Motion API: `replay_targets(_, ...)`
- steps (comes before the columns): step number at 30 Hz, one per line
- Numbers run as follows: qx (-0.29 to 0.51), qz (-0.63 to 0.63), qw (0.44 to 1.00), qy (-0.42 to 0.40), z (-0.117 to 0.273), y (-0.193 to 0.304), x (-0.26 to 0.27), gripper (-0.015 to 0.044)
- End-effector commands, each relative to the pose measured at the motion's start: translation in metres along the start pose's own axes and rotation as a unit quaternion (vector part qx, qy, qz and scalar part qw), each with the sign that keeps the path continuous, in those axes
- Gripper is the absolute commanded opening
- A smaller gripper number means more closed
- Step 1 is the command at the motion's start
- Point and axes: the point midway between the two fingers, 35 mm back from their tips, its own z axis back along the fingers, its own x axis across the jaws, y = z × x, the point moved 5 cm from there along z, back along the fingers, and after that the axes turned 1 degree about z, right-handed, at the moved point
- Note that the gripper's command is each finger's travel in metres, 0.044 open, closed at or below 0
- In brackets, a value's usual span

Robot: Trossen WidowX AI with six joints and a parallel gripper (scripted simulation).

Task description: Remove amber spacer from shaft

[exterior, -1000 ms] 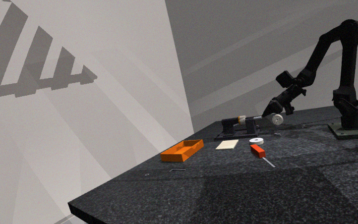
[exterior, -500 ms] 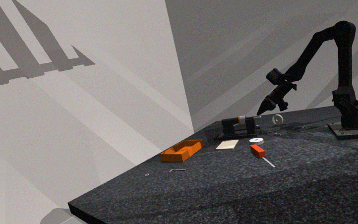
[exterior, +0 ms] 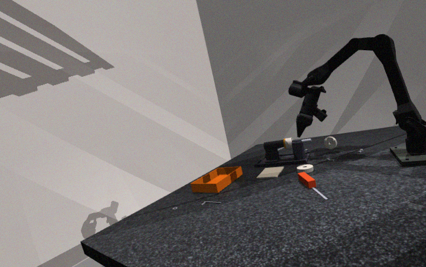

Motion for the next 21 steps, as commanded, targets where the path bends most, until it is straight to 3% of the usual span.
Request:
replay_targets(1,-0.072,-0.001,0.997,0.008,-0.005,0.0055,-0.0028,0.044)
replay_targets(9,-0.236,-0.039,0.971,0.015,0.0029,0.0096,-0.0028,0.044)
replay_targets(21,-0.24,-0.04,0.97,0.015,0.0033,0.0097,-0.0028,0.044)
